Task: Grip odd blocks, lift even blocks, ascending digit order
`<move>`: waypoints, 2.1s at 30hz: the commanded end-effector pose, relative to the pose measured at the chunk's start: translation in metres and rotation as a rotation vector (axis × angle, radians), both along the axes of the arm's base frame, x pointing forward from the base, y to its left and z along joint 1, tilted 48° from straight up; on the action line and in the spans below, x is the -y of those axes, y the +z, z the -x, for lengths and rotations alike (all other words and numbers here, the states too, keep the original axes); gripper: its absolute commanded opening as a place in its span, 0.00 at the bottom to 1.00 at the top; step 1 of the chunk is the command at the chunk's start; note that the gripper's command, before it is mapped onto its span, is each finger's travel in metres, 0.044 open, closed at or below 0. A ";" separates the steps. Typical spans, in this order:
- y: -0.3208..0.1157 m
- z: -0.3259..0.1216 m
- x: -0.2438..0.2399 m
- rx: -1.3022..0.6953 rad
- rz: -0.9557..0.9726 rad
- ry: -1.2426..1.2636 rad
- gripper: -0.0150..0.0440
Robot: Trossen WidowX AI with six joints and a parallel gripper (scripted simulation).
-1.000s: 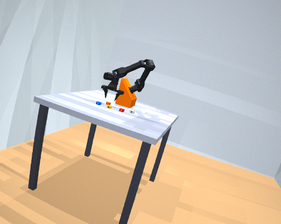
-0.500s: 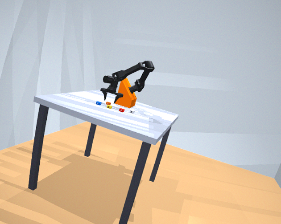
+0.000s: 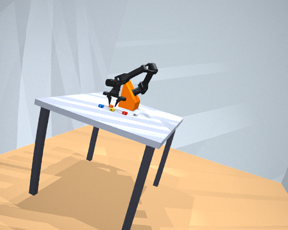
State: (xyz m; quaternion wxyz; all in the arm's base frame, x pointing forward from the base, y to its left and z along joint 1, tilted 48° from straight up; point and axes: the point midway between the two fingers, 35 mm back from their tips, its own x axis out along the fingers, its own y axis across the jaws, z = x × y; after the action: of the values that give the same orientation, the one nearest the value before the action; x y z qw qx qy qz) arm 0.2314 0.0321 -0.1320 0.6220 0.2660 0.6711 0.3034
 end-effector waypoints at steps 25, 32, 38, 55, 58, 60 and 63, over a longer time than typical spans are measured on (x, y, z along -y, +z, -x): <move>0.000 0.000 -0.001 -0.003 -0.005 -0.004 0.55; 0.000 0.000 -0.001 -0.003 -0.005 -0.004 0.86; 0.002 0.000 0.001 -0.003 -0.004 -0.004 0.93; 0.078 -0.010 0.087 -0.003 0.001 -0.004 0.49; 0.078 -0.010 0.087 -0.003 0.001 -0.004 0.46; 0.078 -0.010 0.087 -0.003 0.001 -0.004 0.46; 0.078 -0.010 0.087 -0.003 0.001 -0.004 0.46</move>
State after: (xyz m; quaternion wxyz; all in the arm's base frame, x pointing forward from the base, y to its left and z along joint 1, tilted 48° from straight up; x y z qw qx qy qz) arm 0.2413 -0.0530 -0.0547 0.6215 0.2709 0.6707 0.3008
